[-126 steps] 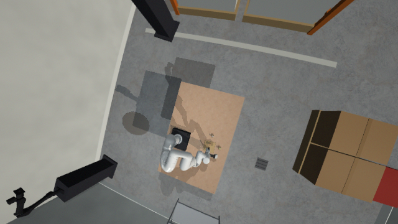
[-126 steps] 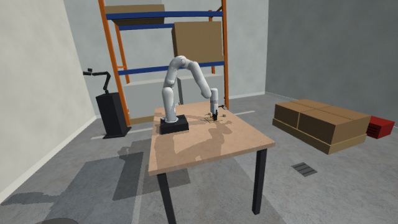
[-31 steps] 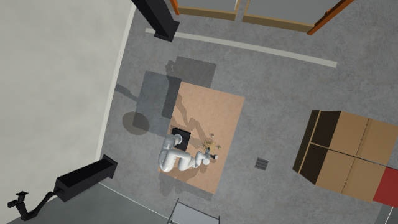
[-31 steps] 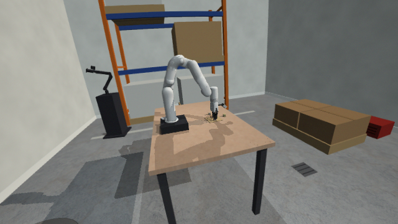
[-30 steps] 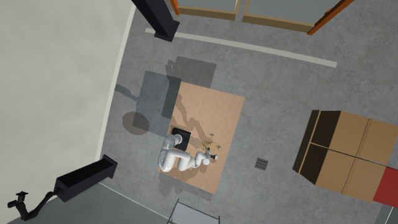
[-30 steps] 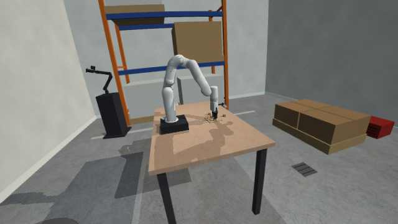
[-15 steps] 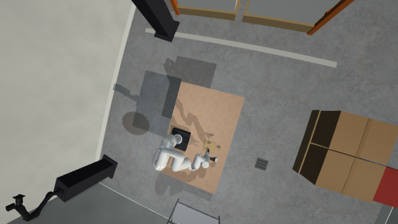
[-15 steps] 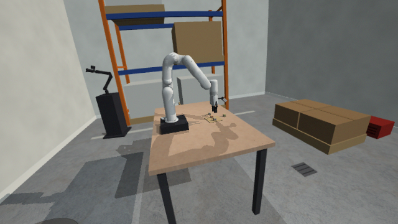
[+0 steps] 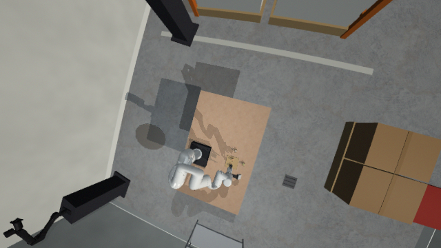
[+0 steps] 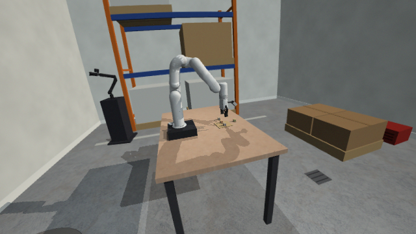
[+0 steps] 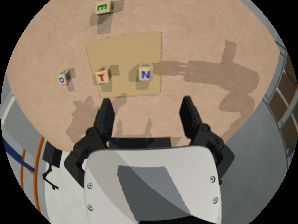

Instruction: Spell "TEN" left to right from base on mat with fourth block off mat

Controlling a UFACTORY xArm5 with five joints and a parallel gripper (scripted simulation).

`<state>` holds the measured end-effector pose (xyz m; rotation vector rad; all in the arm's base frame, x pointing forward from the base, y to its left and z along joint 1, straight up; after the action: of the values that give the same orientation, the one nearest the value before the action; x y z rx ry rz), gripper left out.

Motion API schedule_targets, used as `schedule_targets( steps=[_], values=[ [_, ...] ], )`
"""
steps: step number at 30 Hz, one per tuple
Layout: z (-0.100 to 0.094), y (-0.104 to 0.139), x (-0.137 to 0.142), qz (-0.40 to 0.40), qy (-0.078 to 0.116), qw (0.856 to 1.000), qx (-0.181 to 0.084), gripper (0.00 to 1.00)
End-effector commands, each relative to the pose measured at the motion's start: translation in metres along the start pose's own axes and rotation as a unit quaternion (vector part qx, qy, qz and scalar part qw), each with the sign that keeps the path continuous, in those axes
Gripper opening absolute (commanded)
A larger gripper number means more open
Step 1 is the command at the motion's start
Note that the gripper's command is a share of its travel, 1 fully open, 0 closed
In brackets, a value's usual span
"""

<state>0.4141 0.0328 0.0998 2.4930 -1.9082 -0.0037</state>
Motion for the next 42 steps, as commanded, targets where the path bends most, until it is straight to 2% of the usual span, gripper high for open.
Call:
schedule_targets(
  steps=[1,15,21,27,29,31,36,42],
  values=[
    [-0.001,-0.001,0.000,0.000,0.000,1.000,0.002,1.00],
    [-0.001,-0.002,0.000,-0.010,0.000,1.000,0.002,1.00],
    [-0.001,-0.008,-0.001,-0.071,0.000,0.997,0.002,1.00],
    [-0.002,-0.017,-0.003,-0.159,0.001,0.987,0.002,1.00],
    [-0.002,-0.017,-0.003,-0.159,0.001,0.987,0.002,1.00],
    [-0.002,-0.022,-0.005,-0.209,0.001,0.978,0.002,1.00],
    [-0.002,-0.028,-0.006,-0.270,0.001,0.963,0.002,1.00],
    [-0.001,-0.035,-0.009,-0.348,0.001,0.938,0.002,1.00]
  ],
)
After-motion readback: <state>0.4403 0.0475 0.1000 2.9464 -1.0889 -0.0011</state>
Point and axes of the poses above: the point where the finger pads meet when closed, its own z axis out along the fingers, its own x axis across the jaws, y = z × x, the point moved 5 cm from there along -z, back along the fingers, and after that the axes turned 5 degrees about -z, right-handed, at the moved point
